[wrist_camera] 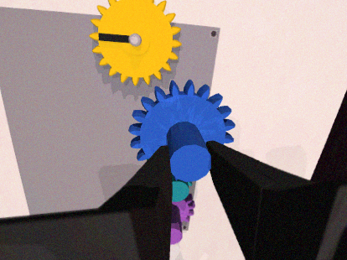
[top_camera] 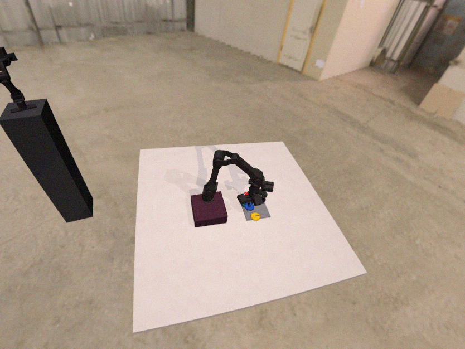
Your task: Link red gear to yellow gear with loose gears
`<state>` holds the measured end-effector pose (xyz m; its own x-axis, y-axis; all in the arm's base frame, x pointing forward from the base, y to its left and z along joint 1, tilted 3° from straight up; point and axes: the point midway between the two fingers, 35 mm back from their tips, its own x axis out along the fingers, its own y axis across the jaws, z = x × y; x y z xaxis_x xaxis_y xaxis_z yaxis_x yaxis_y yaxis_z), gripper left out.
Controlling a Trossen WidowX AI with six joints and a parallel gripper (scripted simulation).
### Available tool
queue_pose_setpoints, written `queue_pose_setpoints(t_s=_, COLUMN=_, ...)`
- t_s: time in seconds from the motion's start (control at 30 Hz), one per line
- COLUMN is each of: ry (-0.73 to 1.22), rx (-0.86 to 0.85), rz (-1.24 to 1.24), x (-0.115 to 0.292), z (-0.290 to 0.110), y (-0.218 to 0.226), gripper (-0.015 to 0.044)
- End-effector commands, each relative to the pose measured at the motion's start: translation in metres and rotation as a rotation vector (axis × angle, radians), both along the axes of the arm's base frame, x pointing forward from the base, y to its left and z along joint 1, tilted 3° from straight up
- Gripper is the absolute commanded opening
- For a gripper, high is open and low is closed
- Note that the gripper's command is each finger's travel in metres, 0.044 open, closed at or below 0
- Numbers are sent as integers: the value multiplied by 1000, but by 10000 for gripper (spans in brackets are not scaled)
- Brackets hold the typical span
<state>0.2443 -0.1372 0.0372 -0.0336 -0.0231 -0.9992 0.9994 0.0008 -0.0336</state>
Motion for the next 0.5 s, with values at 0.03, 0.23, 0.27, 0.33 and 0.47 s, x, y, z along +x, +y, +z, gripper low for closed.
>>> queue_pose_setpoints(t_s=0.03, ry=3, rx=-2, rz=13, x=-1, z=-6, y=0, gripper=0)
queue_pose_setpoints(t_s=0.23, ry=4, rx=-1, rz=55, x=-2, z=-14, y=-1, gripper=0)
queue_pose_setpoints(t_s=0.27, ry=4, rx=0, rz=56, x=-2, z=-16, y=-1, gripper=0)
queue_pose_setpoints(t_s=0.33, ry=4, rx=-1, rz=53, x=-2, z=-19, y=-1, gripper=0)
queue_pose_setpoints(t_s=0.47, ry=3, rx=-2, rz=26, x=-2, z=-25, y=-1, gripper=0)
